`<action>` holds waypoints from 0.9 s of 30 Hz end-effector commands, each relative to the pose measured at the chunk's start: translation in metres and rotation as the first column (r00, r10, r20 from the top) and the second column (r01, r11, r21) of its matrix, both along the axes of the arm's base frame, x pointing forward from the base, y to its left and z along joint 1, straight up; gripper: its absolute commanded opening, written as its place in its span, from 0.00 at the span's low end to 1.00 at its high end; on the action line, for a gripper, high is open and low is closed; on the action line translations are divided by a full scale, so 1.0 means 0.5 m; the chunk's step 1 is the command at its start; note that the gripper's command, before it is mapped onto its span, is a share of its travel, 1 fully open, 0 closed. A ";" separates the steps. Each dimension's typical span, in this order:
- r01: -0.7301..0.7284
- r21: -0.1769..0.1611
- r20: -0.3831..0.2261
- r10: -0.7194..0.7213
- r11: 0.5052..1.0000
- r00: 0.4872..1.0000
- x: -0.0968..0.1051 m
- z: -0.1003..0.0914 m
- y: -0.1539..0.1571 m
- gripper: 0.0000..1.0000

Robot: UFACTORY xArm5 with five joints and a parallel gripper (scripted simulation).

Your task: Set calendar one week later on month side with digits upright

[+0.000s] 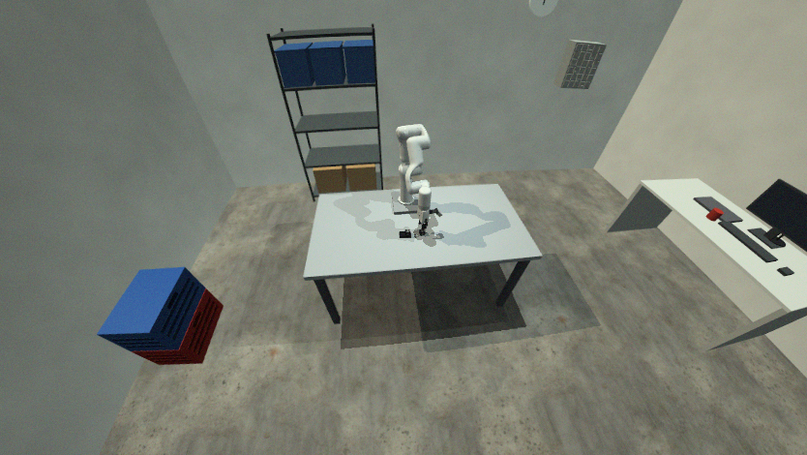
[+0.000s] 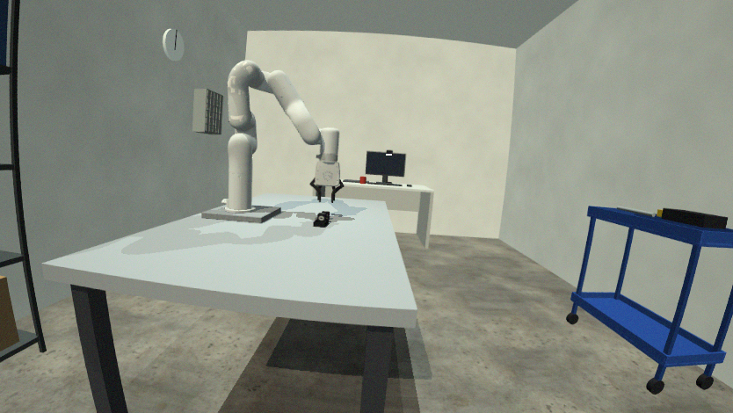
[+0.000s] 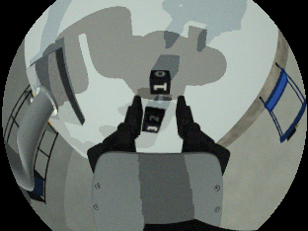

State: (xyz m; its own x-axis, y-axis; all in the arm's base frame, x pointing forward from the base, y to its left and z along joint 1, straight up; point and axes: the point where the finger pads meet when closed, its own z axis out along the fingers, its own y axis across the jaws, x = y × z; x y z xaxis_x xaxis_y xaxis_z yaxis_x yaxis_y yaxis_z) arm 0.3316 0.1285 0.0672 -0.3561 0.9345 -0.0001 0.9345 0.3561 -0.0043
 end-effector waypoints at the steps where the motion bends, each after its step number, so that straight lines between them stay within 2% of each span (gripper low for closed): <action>1: 0.000 0.001 0.003 0.000 1.000 1.000 0.003 -0.010 0.001 0.49; 18: 0.000 0.001 0.003 0.000 1.000 1.000 0.003 -0.052 -0.001 0.49; 27: 0.000 0.001 0.003 0.000 1.000 1.000 0.003 -0.062 -0.001 0.49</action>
